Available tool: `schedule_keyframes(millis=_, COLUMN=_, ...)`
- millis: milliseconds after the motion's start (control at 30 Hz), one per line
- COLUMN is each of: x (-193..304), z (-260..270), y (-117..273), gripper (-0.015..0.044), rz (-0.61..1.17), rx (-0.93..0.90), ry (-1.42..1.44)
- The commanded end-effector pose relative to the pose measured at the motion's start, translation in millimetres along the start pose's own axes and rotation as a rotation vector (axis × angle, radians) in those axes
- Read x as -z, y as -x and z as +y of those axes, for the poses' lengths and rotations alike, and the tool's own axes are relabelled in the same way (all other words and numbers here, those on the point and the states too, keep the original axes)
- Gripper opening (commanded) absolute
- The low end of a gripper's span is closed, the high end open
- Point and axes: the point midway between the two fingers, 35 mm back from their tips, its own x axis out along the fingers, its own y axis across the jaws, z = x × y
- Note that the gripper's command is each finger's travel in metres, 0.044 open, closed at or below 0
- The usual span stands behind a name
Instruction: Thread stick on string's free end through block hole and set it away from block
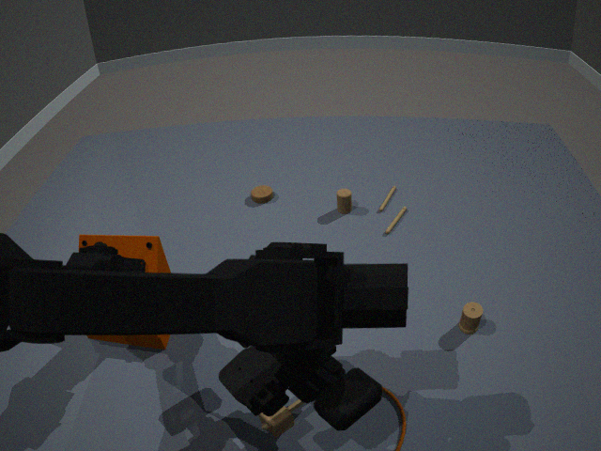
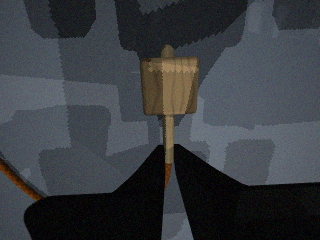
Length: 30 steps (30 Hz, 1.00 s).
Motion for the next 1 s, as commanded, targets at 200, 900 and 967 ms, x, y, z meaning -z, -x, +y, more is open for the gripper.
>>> schedule_keyframes(millis=200, x=-13, z=0, y=0, gripper=0.0000, rz=-0.002, rx=-0.005, ry=0.001)
schedule_keyframes(millis=900, x=-14, z=1, y=39, gripper=0.0124, rz=0.005, rx=0.005, ry=-0.001)
schedule_keyframes(millis=967, x=-15, z=0, y=69, gripper=0.0124, rz=0.003, rx=0.004, ry=0.000)
